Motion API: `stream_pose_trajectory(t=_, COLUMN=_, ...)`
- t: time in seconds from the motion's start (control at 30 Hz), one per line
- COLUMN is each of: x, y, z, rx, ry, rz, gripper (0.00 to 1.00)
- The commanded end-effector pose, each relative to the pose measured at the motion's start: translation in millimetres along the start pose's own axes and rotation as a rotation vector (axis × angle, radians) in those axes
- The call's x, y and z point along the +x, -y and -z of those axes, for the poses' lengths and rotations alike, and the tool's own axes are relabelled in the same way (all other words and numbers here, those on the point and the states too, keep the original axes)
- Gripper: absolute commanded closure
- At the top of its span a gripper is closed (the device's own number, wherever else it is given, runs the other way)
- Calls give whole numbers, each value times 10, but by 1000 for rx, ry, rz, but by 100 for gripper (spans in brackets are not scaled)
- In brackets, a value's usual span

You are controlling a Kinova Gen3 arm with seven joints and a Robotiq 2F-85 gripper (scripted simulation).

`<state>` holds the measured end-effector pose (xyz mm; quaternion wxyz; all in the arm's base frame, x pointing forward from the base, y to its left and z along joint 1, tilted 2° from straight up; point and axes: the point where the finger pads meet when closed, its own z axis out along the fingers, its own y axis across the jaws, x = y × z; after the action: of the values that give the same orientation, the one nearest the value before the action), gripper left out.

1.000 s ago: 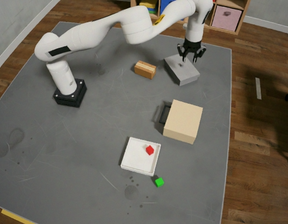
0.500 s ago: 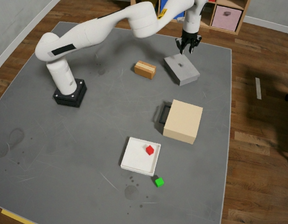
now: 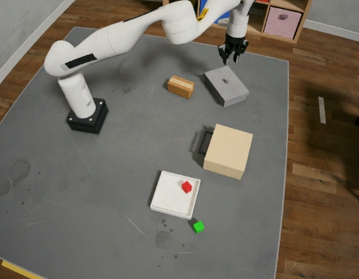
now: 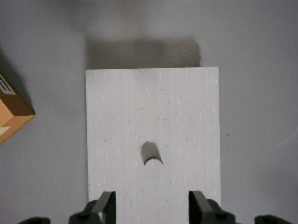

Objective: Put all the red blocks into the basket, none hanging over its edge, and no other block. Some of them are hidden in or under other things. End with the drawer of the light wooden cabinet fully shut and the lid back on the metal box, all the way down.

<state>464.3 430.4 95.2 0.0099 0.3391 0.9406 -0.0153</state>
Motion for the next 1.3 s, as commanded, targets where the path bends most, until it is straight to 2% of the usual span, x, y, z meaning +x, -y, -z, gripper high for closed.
stream_pose_trajectory(t=0.0, x=11, y=-7, z=13, rx=-2, ry=0, rz=6, gripper=49)
stream_pose_trajectory(t=0.2, x=14, y=-8, z=12, rx=-2, ry=0, rz=7, gripper=49)
stream_pose_trajectory(t=0.23, x=14, y=-8, z=12, rx=-2, ry=0, rz=7, gripper=52)
stream_pose_trajectory(t=1.27, x=14, y=-8, z=12, rx=-2, ry=0, rz=7, gripper=52)
